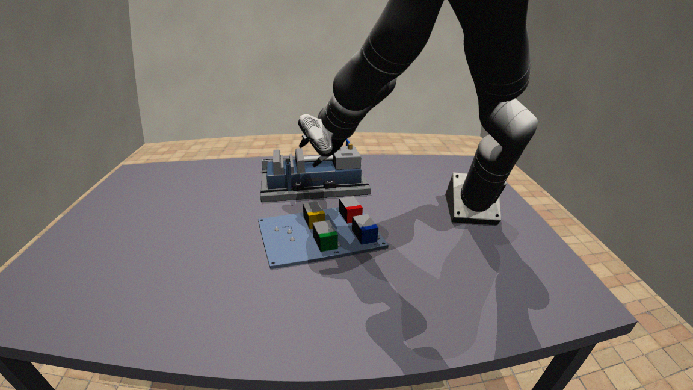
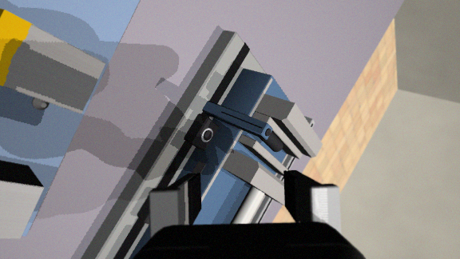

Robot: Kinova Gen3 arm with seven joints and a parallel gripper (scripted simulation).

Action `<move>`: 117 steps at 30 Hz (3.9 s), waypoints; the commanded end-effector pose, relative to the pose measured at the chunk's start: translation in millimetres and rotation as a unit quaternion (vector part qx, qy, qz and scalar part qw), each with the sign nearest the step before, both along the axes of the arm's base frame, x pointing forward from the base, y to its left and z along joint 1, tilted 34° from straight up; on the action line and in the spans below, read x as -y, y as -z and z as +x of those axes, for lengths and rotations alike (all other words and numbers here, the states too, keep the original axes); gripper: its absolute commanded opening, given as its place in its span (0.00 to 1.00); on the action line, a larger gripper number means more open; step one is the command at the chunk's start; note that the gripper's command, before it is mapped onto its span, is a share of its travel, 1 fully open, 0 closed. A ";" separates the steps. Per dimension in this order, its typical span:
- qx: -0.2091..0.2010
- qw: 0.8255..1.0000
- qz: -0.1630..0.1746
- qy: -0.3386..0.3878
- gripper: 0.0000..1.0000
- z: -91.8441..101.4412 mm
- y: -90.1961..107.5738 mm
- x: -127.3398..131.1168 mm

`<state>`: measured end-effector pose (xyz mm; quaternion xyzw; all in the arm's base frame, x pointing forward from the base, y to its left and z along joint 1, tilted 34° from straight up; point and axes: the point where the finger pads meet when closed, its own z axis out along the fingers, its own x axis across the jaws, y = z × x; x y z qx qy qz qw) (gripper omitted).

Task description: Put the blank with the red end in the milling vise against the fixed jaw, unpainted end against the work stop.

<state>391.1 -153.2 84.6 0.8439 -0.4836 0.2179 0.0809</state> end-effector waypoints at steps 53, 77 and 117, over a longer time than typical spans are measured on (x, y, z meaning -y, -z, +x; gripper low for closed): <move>0.001 1.000 0.005 -0.014 1.00 -1.7 -5.1 0.3; -0.009 0.982 0.062 -0.180 1.00 -21.6 -47.5 -10.7; -0.004 0.887 0.161 -0.433 1.00 -52.3 -123.9 -19.3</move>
